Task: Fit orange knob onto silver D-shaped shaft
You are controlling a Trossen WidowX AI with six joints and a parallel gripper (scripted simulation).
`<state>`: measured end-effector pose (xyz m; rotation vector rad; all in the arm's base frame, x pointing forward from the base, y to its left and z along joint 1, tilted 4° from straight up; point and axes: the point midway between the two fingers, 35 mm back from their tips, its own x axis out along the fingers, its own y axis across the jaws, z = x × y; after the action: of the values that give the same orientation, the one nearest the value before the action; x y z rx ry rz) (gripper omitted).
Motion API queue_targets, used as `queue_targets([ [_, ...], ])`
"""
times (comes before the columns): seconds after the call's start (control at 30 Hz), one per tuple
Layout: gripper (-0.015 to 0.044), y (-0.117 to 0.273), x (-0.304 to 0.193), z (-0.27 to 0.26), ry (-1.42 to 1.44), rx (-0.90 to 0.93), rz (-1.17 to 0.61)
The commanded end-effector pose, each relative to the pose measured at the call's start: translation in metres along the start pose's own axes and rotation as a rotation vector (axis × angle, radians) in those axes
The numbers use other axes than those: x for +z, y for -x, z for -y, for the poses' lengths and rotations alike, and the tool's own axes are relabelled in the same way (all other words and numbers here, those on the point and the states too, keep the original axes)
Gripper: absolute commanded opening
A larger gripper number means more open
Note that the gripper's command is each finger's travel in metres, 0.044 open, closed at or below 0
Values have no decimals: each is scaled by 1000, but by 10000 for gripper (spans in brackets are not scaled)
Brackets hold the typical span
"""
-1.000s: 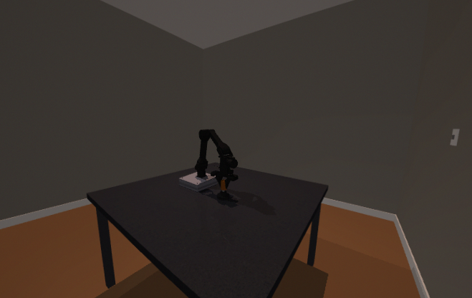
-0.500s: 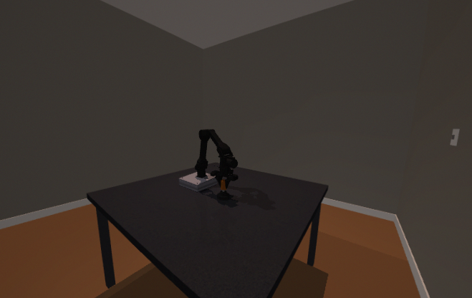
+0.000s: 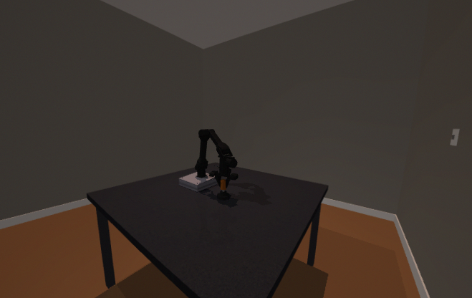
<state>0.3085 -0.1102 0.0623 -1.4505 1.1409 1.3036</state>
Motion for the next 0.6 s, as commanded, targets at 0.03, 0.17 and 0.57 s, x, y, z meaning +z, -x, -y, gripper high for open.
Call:
queue_targets([
  [0.03,0,-1,1,0,8,-6,2],
  [0.17,0,-2,0,1,8,-6,2],
  [0.57,0,-3,0,1,8,-6,2],
])
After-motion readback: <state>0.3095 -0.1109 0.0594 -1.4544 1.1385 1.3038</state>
